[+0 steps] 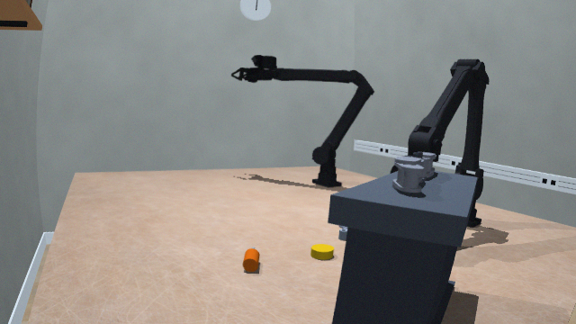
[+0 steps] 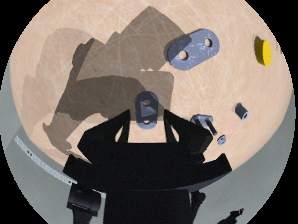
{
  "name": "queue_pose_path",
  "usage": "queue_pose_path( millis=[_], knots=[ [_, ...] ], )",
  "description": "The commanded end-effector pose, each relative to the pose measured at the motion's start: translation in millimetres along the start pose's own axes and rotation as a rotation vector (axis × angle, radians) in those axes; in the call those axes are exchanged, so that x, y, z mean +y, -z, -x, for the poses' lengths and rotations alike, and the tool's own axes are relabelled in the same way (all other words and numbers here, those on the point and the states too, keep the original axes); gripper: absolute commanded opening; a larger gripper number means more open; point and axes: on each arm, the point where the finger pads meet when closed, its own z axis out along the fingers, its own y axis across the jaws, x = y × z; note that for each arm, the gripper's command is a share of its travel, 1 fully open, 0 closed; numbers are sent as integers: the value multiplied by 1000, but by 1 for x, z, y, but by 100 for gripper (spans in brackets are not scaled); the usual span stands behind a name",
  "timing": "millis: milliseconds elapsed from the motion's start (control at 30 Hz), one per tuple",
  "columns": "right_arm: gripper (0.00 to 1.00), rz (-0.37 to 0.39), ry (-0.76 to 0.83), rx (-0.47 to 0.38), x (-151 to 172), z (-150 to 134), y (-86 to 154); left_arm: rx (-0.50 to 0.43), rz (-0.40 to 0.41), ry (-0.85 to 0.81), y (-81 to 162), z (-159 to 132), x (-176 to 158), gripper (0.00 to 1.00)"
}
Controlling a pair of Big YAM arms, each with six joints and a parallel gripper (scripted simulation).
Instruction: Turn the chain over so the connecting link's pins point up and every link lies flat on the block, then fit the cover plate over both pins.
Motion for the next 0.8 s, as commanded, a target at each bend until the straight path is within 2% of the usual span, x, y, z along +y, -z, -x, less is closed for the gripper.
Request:
queue_pose_path(
  millis=[0, 767],
  knots=[
    [100, 5, 0, -64, 4, 44, -2, 2, 2, 4, -8, 2, 2, 49],
    [100, 5, 0, -64, 4, 44, -2, 8, 7, 2, -14, -1, 5, 49]
  ],
)
